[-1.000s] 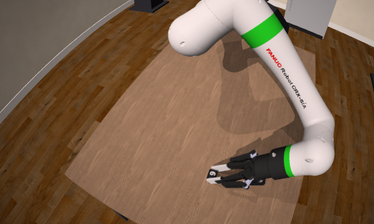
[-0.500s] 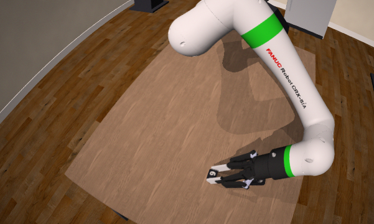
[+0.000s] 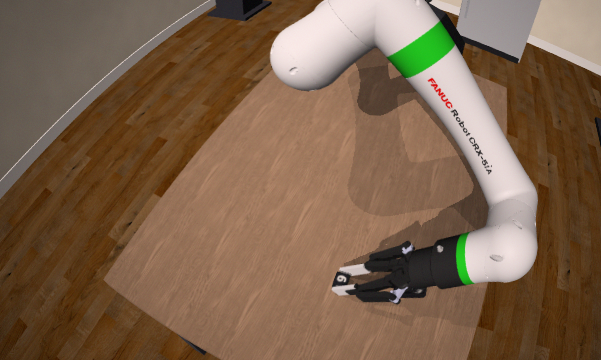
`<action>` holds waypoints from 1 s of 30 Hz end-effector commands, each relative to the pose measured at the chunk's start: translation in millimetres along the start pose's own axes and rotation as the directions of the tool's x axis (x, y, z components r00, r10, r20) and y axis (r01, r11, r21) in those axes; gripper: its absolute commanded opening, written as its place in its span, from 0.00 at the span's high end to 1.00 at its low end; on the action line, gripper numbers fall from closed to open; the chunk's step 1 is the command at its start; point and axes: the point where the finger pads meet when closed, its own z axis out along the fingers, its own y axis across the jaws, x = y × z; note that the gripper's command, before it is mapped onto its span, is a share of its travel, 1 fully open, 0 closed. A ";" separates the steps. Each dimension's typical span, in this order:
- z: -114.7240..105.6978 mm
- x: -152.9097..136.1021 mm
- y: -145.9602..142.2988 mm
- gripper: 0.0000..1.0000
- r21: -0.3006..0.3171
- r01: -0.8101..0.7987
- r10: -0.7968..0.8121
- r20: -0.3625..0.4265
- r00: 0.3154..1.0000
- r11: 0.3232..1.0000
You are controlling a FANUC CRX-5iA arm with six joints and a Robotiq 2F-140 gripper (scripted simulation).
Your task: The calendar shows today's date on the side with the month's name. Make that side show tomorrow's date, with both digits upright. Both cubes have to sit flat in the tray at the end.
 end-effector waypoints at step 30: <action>-0.2 0.0 -0.1 0.76 0.000 0.000 0.000 0.000 1.000 1.000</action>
